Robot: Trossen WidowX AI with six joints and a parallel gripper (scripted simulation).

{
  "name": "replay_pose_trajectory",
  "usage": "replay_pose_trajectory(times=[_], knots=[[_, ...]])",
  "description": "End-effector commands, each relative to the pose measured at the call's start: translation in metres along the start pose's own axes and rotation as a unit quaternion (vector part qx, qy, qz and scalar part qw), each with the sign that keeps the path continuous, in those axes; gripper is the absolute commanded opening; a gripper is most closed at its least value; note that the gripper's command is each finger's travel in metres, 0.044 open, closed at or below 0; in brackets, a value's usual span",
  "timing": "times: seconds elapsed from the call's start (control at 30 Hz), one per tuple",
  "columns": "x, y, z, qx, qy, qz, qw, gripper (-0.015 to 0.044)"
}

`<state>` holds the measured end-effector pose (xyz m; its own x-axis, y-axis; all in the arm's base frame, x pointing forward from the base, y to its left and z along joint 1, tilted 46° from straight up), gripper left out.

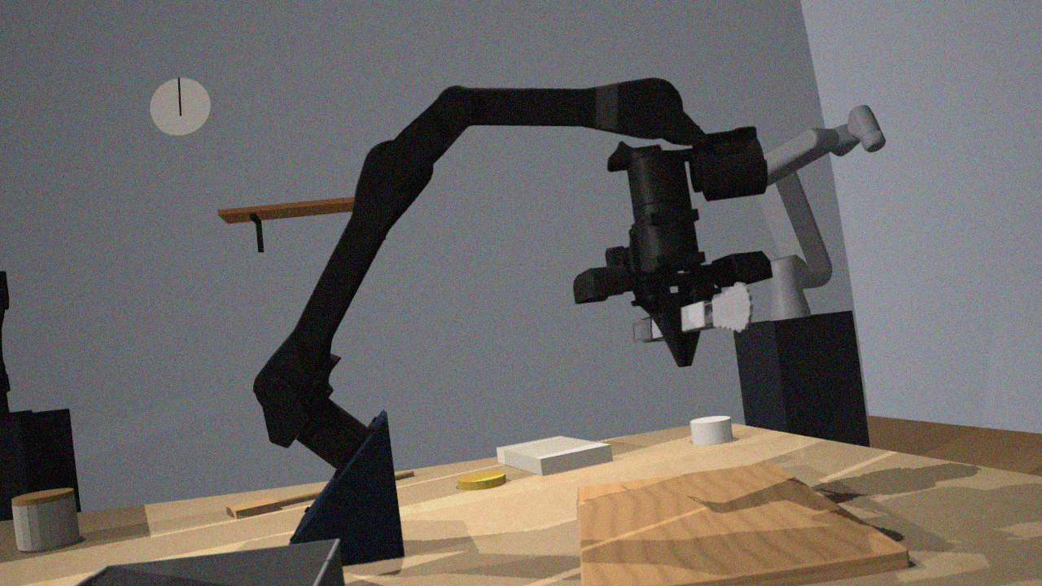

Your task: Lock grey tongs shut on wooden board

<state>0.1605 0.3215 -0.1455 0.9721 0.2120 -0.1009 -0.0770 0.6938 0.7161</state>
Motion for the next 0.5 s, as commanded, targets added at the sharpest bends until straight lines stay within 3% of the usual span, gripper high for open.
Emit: replay_pose_trajectory(times=[0.0,0.47], knots=[[-0.006,-0.004,-0.003,-0.020,0.002,0.038,0.999,-0.0150],[-0.028,-0.020,-0.011,-0.105,-0.003,0.300,0.948,-0.0150]])
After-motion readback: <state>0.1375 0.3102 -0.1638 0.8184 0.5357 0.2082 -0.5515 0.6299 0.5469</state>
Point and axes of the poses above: the point midway between the two fingers, 35 mm back from their tips, its own y axis back along the fingers, its own z axis across the jaws, x = y × z, the point moved 2 cm from there along y, back along the fingers, and after that the axes turned 13 degrees about y, right-handed, at the moved point
